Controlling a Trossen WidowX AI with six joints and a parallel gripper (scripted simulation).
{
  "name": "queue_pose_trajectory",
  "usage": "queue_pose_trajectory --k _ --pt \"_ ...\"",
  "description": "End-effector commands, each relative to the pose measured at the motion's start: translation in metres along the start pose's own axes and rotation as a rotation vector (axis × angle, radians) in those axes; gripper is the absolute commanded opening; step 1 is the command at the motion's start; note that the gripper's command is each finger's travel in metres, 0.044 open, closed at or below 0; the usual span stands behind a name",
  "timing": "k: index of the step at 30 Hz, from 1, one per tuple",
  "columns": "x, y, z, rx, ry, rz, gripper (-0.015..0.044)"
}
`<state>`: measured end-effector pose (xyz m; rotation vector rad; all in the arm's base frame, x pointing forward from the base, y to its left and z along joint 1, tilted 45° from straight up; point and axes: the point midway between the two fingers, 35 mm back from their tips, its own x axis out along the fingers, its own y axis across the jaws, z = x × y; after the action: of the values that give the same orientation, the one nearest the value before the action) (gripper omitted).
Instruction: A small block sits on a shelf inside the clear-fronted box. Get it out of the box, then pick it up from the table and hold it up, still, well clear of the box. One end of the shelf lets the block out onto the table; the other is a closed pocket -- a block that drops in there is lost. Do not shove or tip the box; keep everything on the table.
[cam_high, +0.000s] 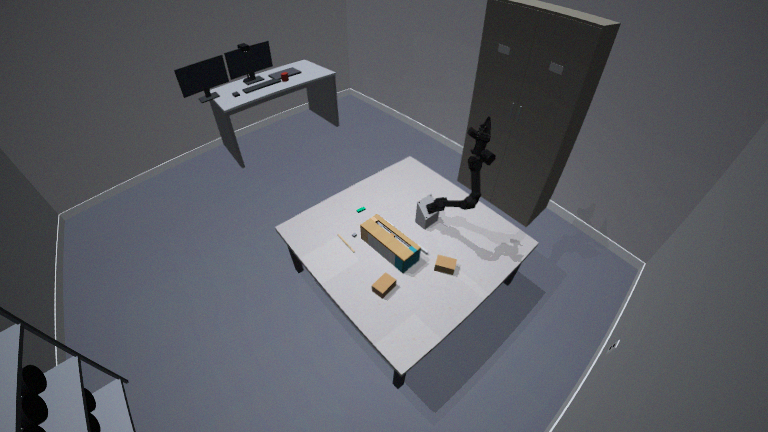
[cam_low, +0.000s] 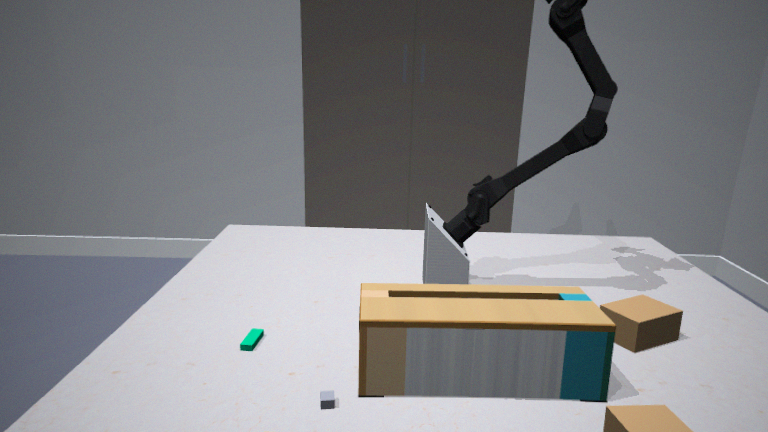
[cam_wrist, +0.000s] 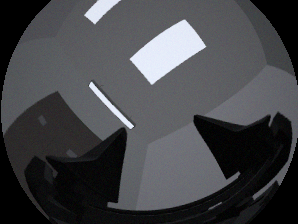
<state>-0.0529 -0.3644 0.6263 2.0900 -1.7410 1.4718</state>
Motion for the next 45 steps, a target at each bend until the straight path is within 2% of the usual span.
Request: queue_pose_trajectory --k 1,5,10,15,20,23,34,40,45 --pt "0.0 0.0 0.001 0.004 -0.004 0.001 0.04" --pt "0.002 0.007 0.032 0.105 -0.089 0.031 0.04" --pt "-0.003 0.016 0.11 0.342 -0.294 0.124 0.04" --pt "-0.024 0.027 0.184 0.513 -0.499 0.24 0.04" --pt "-0.039 0.03 0.222 0.609 -0.605 0.313 0.04" --pt "-0.057 0.029 0.265 0.73 -0.719 0.411 0.04" --pt "-0.176 0.008 0.413 1.118 -1.12 0.977 0.04" --pt "-0.261 -0.012 0.465 1.213 -1.252 1.398 0.04" --pt "-0.342 -0.03 0.492 1.197 -1.282 1.83 0.04"
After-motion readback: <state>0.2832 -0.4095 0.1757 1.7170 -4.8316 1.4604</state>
